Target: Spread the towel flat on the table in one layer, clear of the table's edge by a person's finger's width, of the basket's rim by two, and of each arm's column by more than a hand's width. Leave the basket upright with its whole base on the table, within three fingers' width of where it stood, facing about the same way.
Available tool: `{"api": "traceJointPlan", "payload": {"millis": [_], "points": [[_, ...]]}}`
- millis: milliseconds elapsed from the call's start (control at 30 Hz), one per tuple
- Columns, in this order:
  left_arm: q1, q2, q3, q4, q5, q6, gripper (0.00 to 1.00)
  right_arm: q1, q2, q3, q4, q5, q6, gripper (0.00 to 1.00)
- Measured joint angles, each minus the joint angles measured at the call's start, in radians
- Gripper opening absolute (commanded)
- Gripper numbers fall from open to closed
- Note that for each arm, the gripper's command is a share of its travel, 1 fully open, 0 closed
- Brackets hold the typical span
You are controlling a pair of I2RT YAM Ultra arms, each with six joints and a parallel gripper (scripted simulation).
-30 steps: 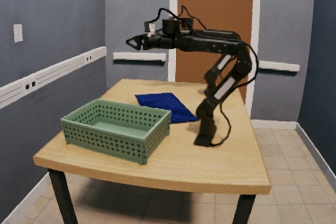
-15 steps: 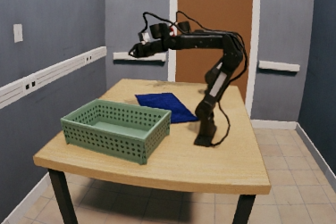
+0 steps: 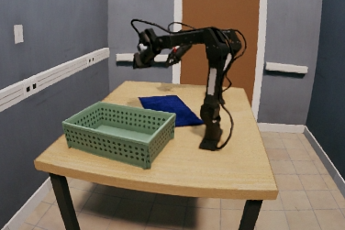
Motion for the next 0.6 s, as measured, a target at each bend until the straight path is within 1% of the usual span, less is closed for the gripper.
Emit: {"api": "traceJointPlan", "payload": {"millis": [200,400,500,600], "points": [[-0.048,0.187,0.184,-0.117,0.043,0.068,0.34,-0.011,0.115,-0.003,-0.089,0.013,-0.079,0.34],[-0.092,0.415,0.413,-0.266,0.082,0.141,0.34,-0.011,0.264,-0.016,-0.148,0.052,-0.145,0.34],[-0.107,0.493,0.49,-0.343,0.092,0.167,0.34,-0.011,0.315,-0.02,-0.165,0.071,-0.164,0.34],[-0.126,0.567,0.569,-0.379,0.092,0.177,0.34,-0.01,0.386,-0.014,-0.171,0.096,-0.183,0.34]]}}
